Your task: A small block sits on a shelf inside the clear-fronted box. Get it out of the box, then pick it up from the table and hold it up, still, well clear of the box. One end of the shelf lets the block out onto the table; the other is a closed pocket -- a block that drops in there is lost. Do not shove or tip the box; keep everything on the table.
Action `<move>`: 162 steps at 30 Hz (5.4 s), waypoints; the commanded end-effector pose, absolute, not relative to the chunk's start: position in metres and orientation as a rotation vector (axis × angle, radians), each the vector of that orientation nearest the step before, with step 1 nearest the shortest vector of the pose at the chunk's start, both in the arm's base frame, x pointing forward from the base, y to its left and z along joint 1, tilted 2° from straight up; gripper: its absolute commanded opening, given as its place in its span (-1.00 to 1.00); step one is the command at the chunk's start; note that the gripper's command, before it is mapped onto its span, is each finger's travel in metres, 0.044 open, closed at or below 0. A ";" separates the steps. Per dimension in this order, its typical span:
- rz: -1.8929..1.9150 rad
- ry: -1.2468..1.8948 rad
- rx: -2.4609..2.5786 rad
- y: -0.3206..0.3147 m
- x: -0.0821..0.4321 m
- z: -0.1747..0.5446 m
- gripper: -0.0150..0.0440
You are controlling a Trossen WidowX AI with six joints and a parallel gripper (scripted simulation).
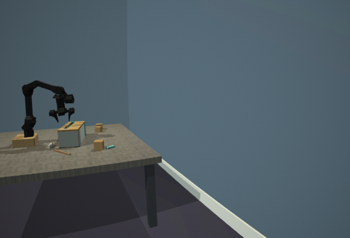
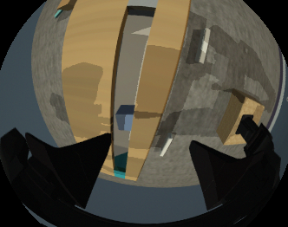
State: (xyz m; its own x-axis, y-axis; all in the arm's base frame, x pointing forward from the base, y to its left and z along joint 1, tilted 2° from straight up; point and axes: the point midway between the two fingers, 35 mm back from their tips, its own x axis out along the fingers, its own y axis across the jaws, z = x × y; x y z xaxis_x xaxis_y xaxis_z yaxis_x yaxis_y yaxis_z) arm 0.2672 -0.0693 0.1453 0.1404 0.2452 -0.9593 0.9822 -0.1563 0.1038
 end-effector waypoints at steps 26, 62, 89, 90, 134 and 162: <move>-1.160 1.234 1.650 -0.073 0.262 0.112 0.86; -1.162 1.228 1.652 -0.068 0.260 0.071 0.86; -1.159 1.232 1.657 -0.003 0.276 0.068 0.86; -1.159 1.233 1.657 -0.001 0.277 0.068 0.86; -1.130 1.233 1.667 0.069 0.293 0.126 0.86; 0.485 1.252 -0.570 0.105 0.273 0.126 0.47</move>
